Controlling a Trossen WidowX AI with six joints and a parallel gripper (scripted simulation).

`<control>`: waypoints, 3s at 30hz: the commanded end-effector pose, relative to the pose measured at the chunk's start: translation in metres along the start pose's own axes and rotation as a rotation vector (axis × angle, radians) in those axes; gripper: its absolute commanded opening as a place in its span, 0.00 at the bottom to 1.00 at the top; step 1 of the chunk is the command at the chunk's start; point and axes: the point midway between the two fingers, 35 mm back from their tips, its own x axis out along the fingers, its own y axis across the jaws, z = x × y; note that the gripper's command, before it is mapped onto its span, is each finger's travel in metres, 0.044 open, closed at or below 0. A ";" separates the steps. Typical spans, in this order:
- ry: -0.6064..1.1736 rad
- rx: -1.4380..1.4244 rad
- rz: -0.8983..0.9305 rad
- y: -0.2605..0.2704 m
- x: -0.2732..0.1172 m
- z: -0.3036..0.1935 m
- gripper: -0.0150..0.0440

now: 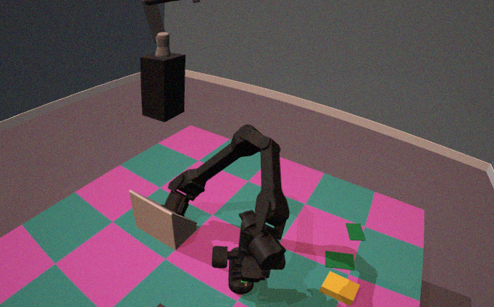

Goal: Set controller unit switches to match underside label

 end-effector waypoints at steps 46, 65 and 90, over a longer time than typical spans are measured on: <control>0.004 0.009 0.000 -0.002 -0.022 0.019 0.25; 0.006 0.008 0.001 -0.002 0.003 0.018 0.25; 0.004 0.009 0.000 -0.002 -0.042 0.018 0.25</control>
